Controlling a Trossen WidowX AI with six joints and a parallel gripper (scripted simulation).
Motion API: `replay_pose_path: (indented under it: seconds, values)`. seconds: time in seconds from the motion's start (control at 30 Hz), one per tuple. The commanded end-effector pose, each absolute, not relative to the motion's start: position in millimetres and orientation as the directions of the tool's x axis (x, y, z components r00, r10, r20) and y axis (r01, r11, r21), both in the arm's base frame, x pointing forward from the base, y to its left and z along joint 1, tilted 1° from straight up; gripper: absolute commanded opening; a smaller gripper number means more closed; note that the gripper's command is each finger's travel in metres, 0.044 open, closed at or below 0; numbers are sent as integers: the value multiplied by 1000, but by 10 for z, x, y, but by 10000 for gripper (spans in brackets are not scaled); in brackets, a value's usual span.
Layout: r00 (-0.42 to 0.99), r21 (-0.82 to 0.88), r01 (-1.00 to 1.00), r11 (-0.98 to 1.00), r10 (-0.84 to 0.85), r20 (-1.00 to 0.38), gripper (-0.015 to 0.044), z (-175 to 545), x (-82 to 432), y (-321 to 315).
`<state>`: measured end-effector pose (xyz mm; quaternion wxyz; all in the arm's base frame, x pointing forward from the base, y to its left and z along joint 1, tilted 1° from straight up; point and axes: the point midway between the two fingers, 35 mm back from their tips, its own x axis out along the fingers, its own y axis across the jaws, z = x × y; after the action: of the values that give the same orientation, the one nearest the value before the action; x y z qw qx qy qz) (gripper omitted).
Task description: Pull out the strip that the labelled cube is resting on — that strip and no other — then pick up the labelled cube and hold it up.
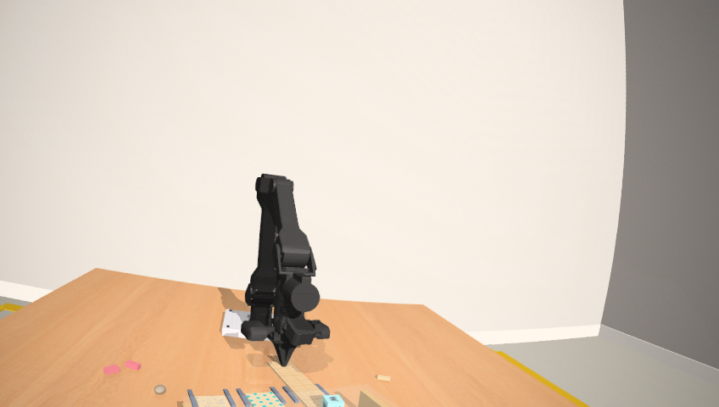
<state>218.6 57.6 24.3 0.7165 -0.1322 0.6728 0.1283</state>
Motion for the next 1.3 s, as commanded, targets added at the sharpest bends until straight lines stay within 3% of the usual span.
replay_pose_path:
  seconds: [0.0,1.27]
  values:
    - [35,-15,-365,931,-2,-999,0,188,2050,531]
    - [33,-15,-365,931,-3,-999,0,176,1746,421]
